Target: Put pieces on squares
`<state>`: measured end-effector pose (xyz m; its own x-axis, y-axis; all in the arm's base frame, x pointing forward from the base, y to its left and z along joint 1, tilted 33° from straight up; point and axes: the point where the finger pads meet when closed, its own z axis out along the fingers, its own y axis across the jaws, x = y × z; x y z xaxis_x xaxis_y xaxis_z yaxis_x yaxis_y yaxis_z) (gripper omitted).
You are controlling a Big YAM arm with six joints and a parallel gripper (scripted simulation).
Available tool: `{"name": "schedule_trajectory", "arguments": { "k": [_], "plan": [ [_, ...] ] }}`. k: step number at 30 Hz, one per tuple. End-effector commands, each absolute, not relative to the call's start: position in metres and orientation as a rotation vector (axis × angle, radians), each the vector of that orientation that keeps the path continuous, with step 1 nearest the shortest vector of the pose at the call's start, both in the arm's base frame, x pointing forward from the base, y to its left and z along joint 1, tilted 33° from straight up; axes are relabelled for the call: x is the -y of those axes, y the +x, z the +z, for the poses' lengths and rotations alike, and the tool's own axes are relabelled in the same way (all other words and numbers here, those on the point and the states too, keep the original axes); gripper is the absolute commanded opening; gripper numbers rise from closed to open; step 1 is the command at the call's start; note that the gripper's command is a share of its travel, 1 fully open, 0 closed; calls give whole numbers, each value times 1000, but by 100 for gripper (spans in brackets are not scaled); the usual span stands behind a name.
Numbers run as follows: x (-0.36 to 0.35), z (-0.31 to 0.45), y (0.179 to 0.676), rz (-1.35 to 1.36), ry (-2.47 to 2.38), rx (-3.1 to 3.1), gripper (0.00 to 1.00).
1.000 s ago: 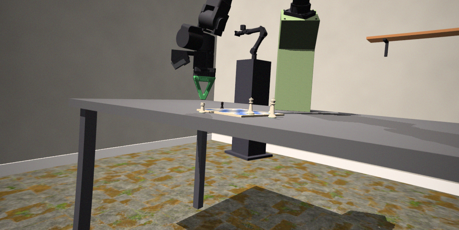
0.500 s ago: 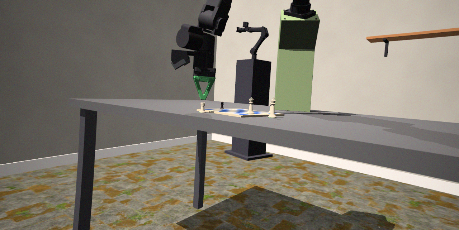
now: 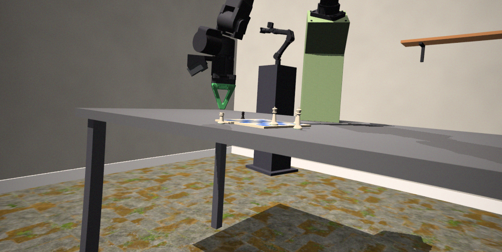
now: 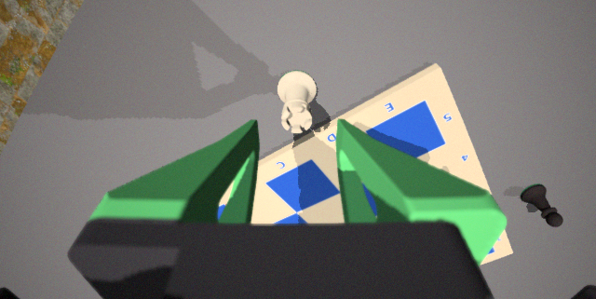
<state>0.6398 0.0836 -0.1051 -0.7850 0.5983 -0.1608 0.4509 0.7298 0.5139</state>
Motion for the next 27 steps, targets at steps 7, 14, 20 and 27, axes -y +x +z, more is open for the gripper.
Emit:
{"name": "schedule_trajectory", "arguments": {
  "k": [7, 14, 20, 27],
  "plan": [
    [-89, -105, 648, 666, 820, -2603, 36],
    [-92, -108, 638, 663, 822, -2614, 36],
    [-94, -96, 642, 669, 812, -2597, 36],
    [-89, -97, 643, 667, 823, -2594, 36]
  ]
}}
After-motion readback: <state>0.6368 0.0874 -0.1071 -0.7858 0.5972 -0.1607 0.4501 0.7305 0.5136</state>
